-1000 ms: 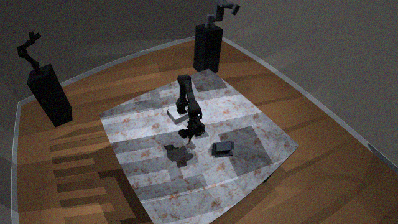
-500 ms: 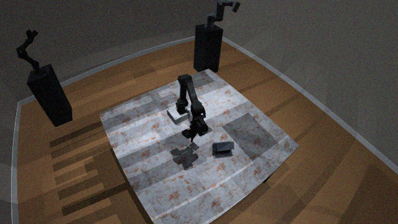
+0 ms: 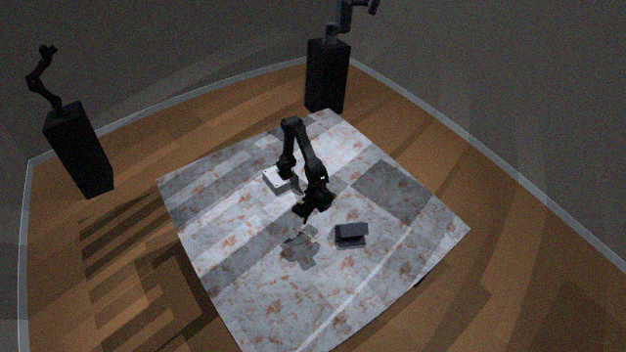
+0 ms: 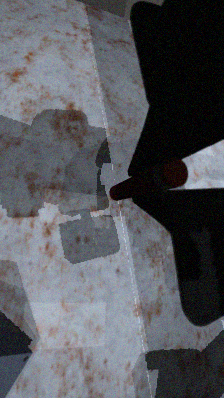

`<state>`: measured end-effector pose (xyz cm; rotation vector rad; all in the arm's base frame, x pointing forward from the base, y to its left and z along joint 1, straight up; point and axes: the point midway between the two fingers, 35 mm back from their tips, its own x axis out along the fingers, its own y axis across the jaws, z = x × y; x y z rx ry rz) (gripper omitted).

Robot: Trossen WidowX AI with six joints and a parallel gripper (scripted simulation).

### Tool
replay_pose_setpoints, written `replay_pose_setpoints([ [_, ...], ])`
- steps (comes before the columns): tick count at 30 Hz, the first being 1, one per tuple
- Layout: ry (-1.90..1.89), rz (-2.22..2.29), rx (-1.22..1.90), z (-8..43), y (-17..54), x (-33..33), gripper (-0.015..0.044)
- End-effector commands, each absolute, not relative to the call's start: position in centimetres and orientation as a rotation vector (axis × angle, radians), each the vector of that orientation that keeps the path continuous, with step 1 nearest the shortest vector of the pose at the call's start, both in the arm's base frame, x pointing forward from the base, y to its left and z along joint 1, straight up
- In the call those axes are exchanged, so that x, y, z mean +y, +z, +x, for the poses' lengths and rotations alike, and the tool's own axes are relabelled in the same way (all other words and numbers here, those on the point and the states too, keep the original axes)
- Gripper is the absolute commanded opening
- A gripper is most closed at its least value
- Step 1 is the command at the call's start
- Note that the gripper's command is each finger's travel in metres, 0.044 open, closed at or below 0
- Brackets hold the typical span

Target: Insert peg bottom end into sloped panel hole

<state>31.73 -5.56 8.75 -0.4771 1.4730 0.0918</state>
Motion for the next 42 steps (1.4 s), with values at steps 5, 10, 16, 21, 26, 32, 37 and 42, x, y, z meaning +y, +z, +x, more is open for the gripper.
replay_pose_setpoints([
  [5, 0.118, -0.556, 1.459, 32.0, 8.6, -4.7, 0.0000],
  [10, 0.132, -0.599, 1.448, 32.2, 8.6, -4.1, 0.0000],
  [16, 0.149, -0.649, 1.433, 32.4, 8.5, -3.5, 0.0000],
  [21, 0.163, -0.691, 1.421, 32.6, 8.5, -2.9, 0.0000],
  [26, 0.177, -0.733, 1.408, 32.7, 8.5, -2.3, 0.0000],
  [32, 0.193, -0.783, 1.391, 32.9, 8.5, -1.6, 0.0000],
  [37, 0.206, -0.824, 1.377, 33.1, 8.5, -1.0, 0.0000],
  [42, 0.219, -0.864, 1.362, 33.2, 8.5, -0.4, 0.0000],
])
